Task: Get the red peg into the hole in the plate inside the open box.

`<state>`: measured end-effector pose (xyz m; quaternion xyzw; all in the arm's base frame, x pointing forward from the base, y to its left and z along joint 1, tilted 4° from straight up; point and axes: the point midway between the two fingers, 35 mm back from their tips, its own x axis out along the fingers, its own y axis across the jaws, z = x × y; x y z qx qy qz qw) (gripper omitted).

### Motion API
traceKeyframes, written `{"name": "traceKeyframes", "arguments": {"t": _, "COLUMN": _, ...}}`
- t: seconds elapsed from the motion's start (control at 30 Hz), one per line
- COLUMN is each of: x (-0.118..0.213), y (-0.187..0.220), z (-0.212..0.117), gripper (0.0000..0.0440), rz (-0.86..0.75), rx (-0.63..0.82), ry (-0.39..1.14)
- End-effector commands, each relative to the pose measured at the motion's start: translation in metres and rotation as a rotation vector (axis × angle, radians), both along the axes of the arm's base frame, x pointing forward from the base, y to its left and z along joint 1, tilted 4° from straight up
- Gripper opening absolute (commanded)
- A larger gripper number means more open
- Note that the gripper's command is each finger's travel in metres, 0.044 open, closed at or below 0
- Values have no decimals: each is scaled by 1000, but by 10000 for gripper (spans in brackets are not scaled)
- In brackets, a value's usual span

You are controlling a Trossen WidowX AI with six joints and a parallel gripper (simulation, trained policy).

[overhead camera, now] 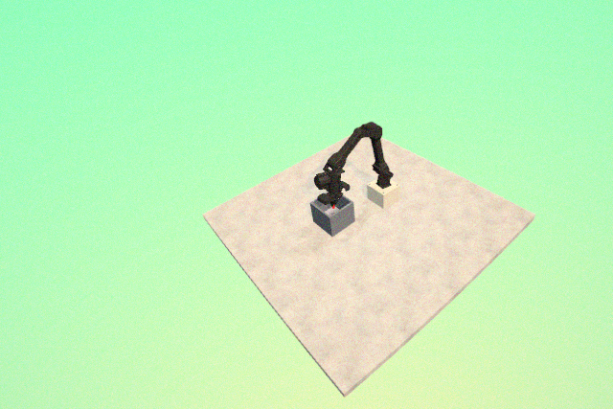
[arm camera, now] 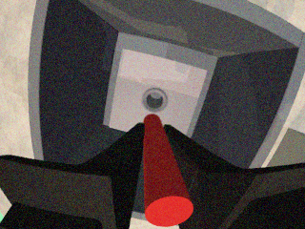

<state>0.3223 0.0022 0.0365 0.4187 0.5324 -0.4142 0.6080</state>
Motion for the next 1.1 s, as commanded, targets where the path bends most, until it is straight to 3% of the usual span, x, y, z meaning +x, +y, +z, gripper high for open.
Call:
{"name": "traceKeyframes", "arguments": {"t": 0.0, "x": -2, "y": -2, "z": -11, "gripper": 18, "rz": 8, "rx": 10, "ry": 19}}
{"name": "traceKeyframes", "arguments": {"t": 0.13, "x": -2, "y": -4, "z": -20, "gripper": 0, "rz": 19, "rx": 12, "ry": 26}}
{"name": "traceKeyframes", "arguments": {"t": 0.43, "x": 0, "y": -8, "z": -36, "gripper": 6, "rz": 46, "rx": -2, "ry": 47}}
{"name": "traceKeyframes", "arguments": {"t": 0.7, "x": -2, "y": -8, "z": -49, "gripper": 104, "rz": 66, "rx": -4, "ry": 76}}
{"name": "traceKeyframes", "arguments": {"t": 1.07, "x": -9, "y": 5, "z": -51, "gripper": 74, "rz": 55, "rx": 81, "ry": 130}}
